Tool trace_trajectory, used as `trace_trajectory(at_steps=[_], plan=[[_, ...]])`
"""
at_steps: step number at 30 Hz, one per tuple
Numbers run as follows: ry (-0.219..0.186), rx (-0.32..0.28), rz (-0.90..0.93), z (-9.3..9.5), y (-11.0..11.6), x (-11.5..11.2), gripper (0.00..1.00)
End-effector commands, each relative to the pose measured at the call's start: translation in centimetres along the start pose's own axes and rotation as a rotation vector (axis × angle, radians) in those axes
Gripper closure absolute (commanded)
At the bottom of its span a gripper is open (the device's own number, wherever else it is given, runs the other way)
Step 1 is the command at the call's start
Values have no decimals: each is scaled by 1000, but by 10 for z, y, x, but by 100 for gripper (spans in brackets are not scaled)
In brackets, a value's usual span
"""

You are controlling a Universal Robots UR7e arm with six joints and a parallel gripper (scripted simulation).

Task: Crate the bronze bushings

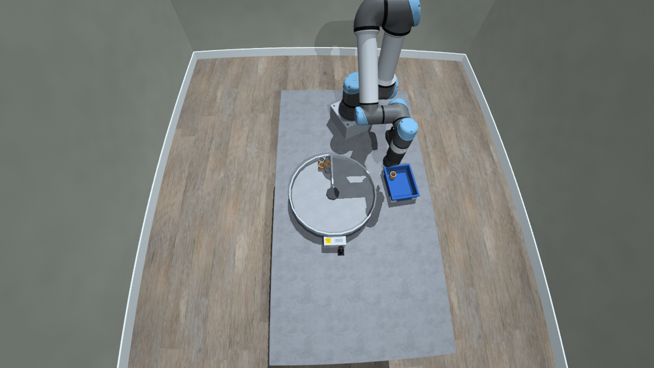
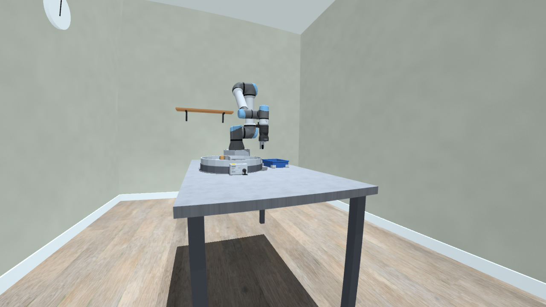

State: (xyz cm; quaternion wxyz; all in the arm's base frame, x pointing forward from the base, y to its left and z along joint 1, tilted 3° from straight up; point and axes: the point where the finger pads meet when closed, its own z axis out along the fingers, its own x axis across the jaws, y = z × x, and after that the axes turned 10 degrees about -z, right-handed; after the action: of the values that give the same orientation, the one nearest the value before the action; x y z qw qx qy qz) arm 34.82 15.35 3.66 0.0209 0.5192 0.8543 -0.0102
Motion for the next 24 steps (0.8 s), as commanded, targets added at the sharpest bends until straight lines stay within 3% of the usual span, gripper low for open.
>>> trace_trajectory(at_steps=[1,5,17,22,24], plan=[[0,-1,0,0,-5,-9,60],[0,-1,0,1,-26,-47,60],[0,-1,0,1,-26,-47,60],[-1,0,1,2,-52,-94,60],[-1,0,1,2,-52,-94,60]])
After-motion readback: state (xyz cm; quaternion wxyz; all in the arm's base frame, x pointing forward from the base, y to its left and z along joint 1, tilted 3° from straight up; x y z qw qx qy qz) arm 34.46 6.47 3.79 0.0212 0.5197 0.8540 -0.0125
